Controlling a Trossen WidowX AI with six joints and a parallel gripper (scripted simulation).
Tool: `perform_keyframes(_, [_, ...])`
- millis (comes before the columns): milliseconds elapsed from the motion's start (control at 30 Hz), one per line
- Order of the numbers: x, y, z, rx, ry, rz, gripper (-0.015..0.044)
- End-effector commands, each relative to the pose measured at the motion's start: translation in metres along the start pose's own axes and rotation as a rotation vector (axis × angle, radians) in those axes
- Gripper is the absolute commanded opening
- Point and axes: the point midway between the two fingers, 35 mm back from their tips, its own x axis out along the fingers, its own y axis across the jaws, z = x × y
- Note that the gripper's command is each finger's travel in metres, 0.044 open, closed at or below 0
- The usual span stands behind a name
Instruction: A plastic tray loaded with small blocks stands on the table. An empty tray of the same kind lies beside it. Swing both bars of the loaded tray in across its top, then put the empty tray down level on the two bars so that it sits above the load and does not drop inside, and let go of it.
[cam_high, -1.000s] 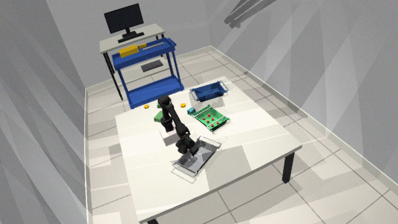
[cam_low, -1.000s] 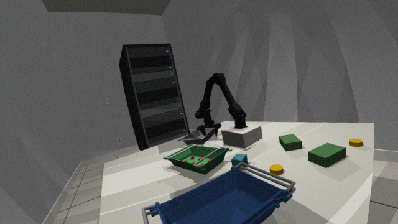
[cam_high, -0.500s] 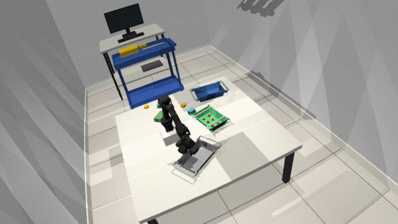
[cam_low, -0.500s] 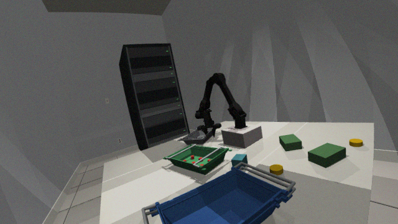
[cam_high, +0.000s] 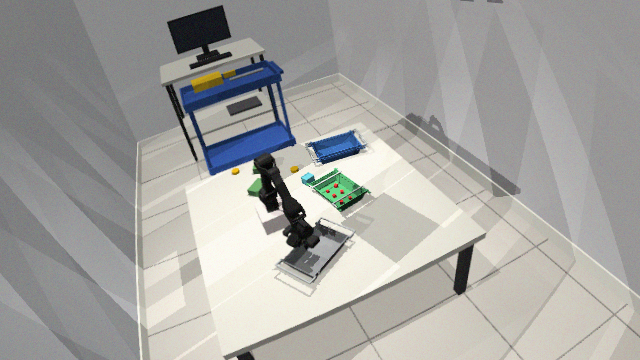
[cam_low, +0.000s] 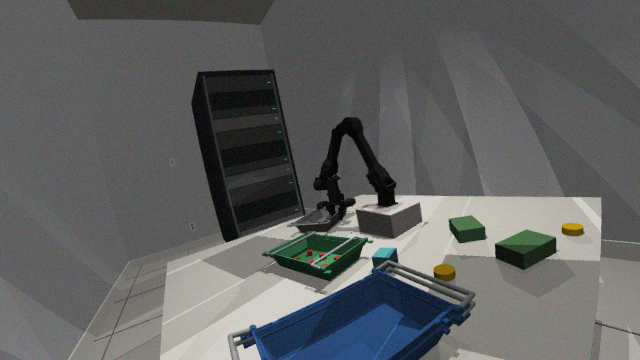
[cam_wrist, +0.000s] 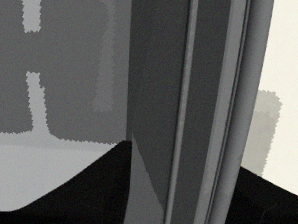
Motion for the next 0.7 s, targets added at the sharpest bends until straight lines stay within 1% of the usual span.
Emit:
perform_keyframes(0, [0.001,-0.003,0.0,0.001,0.0,-0.012,0.0093])
perform_keyframes(433, [-0.002,-0.002,0.0,0.001,0.0,-0.012,0.0007])
perform_keyframes(533, [-0.013,-0.001,0.001,0.001,0.0,-0.012,0.0])
perform_keyframes(667, [-0.037,0.001,0.001,0.001,0.0,-0.011,0.0])
